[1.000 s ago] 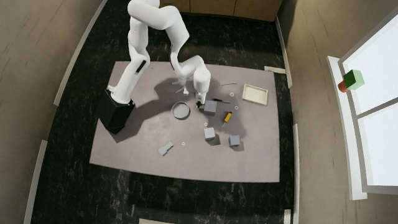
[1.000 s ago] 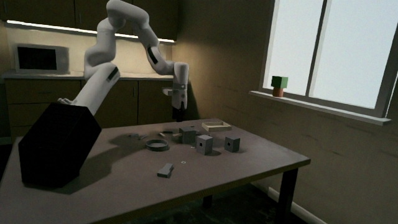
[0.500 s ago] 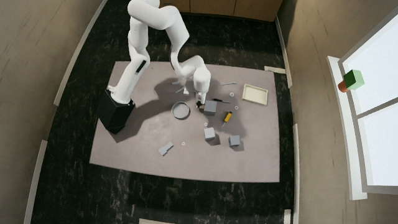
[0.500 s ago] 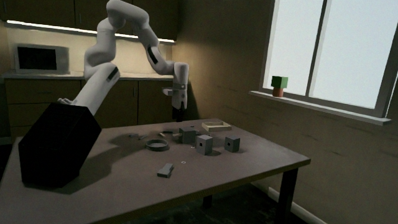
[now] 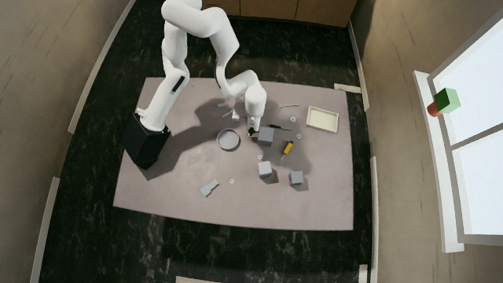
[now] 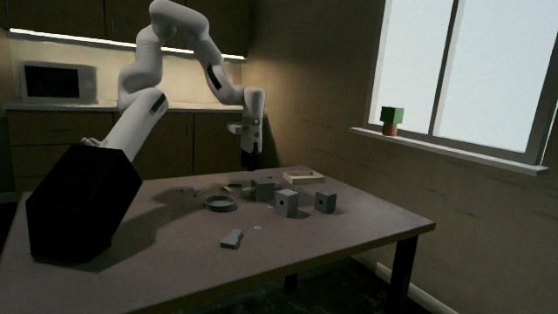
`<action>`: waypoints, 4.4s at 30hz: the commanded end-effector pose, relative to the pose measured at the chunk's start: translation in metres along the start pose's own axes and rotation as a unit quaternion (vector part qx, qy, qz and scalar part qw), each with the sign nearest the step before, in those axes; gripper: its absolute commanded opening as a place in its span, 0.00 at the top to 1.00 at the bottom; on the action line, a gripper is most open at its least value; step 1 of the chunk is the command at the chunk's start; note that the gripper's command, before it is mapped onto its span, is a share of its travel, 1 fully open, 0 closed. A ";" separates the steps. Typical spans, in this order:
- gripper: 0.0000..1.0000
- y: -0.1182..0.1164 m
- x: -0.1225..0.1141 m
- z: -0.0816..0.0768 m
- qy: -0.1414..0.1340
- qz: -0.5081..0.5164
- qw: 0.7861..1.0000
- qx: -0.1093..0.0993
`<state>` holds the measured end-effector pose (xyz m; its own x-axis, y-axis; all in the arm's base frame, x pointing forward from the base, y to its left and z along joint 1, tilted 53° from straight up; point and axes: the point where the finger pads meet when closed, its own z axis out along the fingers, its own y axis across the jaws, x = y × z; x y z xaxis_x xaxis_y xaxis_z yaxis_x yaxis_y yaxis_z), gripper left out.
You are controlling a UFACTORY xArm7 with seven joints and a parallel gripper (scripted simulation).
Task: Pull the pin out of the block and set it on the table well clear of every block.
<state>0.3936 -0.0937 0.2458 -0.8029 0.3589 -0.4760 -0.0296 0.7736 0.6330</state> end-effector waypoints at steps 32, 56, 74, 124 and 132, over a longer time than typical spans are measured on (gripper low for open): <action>0.45 0.003 0.002 0.003 0.011 -0.008 1.000 -0.006; 0.45 0.003 0.006 0.009 0.021 -0.011 1.000 -0.012; 0.45 0.003 0.008 0.013 0.027 -0.012 0.999 -0.015; 0.45 -0.009 0.006 0.023 0.022 -0.016 1.000 0.002; 0.45 -0.009 0.005 0.024 0.022 -0.016 1.000 0.004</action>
<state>0.4033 -0.0856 0.2221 -0.8283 0.3087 -0.4677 -0.0522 0.7885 0.6128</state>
